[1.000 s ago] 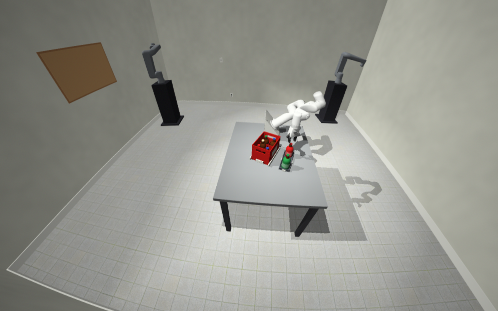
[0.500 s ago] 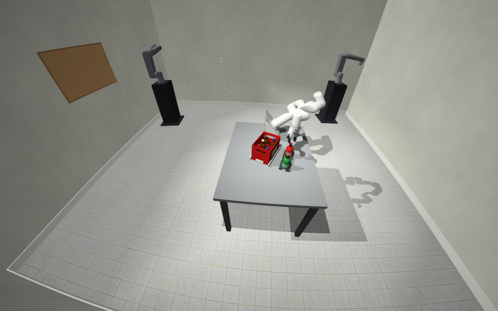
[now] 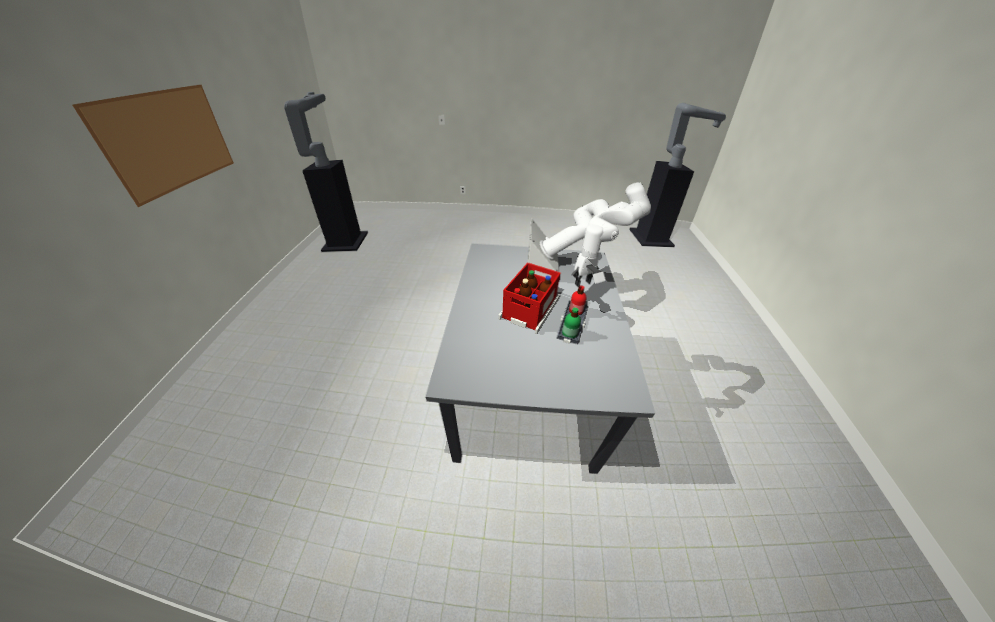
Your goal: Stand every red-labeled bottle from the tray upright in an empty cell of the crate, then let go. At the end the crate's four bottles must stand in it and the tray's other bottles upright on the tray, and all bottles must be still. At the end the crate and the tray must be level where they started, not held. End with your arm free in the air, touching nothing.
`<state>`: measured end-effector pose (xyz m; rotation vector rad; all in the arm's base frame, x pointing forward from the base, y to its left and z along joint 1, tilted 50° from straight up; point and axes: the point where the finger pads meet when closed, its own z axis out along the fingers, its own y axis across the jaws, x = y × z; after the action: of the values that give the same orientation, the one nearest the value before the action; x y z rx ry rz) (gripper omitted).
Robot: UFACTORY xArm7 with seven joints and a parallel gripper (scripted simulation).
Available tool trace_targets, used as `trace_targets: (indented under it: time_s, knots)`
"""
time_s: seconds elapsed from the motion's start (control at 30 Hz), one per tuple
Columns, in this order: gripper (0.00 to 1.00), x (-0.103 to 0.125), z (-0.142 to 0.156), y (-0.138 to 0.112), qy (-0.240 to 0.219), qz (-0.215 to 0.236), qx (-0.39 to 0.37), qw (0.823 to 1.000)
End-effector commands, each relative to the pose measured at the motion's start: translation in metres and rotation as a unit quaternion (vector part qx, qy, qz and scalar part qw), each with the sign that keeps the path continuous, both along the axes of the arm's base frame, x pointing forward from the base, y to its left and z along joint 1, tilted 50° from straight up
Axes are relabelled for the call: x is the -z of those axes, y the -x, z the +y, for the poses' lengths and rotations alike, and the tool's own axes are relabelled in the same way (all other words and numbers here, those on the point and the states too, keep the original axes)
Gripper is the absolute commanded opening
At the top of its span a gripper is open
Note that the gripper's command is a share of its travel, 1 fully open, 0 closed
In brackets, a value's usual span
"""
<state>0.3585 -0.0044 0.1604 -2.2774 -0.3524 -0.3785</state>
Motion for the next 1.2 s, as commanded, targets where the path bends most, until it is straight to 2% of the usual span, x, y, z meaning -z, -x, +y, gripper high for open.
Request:
trace_targets:
  time_s: [0.0, 1.17]
  knots:
    - [0.65, -0.0004, -0.0017, -0.0011, 0.0, -0.001, 0.002, 1.0]
    - [0.65, 0.0019, 0.0008, -0.002, 0.0, -0.001, 0.002, 1.0]
